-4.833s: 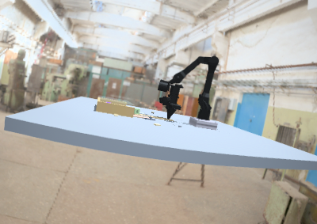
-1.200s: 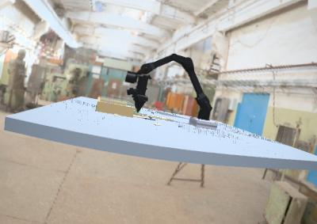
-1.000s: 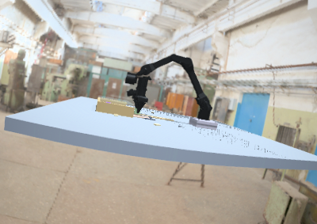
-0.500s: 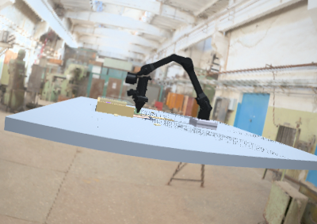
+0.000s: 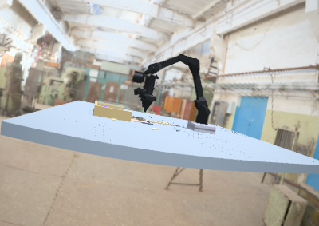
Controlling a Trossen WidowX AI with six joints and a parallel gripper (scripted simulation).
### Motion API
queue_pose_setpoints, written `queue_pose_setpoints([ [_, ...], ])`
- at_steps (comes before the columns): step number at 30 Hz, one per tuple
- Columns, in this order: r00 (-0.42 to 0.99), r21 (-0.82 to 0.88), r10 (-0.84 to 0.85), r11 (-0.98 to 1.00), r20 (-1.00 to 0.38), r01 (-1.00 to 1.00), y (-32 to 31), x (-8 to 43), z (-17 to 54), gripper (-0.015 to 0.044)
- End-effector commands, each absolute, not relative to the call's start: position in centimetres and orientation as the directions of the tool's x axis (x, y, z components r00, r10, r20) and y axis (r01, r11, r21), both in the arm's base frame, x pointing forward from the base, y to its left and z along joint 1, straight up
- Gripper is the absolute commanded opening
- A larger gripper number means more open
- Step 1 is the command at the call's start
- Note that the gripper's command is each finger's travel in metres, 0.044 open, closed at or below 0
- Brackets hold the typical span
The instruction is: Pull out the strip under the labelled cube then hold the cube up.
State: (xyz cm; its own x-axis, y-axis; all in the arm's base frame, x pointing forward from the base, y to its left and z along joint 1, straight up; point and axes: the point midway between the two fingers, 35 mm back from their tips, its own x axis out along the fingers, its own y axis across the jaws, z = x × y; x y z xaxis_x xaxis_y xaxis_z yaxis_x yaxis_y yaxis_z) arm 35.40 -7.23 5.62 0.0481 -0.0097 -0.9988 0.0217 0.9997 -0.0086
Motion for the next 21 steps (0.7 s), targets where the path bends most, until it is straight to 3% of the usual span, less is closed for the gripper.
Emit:
queue_pose_setpoints([
  [1,0.041,-0.008,-0.009,1.000,-0.999,0.025,-7.0,34.4,5.9,0.0000],
  [21,0.037,-0.007,-0.008,1.000,-0.999,0.025,-6.1,29.8,6.5,0.0000],
])
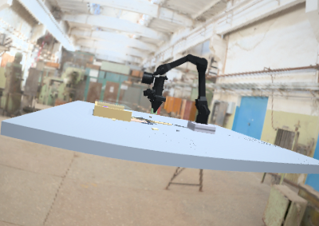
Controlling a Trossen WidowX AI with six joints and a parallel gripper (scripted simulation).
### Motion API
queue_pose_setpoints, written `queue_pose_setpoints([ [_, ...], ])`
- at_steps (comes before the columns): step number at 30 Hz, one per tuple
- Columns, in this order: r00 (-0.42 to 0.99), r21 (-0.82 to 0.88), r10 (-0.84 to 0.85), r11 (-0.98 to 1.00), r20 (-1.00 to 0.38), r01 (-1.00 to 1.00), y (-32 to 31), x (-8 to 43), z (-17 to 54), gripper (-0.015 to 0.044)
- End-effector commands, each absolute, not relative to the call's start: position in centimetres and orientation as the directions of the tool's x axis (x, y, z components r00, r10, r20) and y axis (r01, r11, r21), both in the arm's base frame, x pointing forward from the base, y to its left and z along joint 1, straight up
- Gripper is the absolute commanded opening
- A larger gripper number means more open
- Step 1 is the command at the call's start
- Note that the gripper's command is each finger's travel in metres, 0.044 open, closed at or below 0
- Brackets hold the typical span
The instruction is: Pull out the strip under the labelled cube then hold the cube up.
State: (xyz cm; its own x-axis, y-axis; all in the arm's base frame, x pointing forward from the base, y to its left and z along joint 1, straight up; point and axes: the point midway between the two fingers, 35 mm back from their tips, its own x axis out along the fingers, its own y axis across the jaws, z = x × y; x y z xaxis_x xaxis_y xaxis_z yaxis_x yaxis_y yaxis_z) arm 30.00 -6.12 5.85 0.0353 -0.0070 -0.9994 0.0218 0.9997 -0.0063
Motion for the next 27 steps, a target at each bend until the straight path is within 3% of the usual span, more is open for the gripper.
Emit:
queue_pose_setpoints([
  [1,0.037,-0.007,-0.008,1.000,-0.999,0.025,-6.1,29.8,7.1,0.0000],
  [27,0.037,-0.007,-0.008,1.000,-0.999,0.025,-6.0,29.7,9.2,0.0000],
])
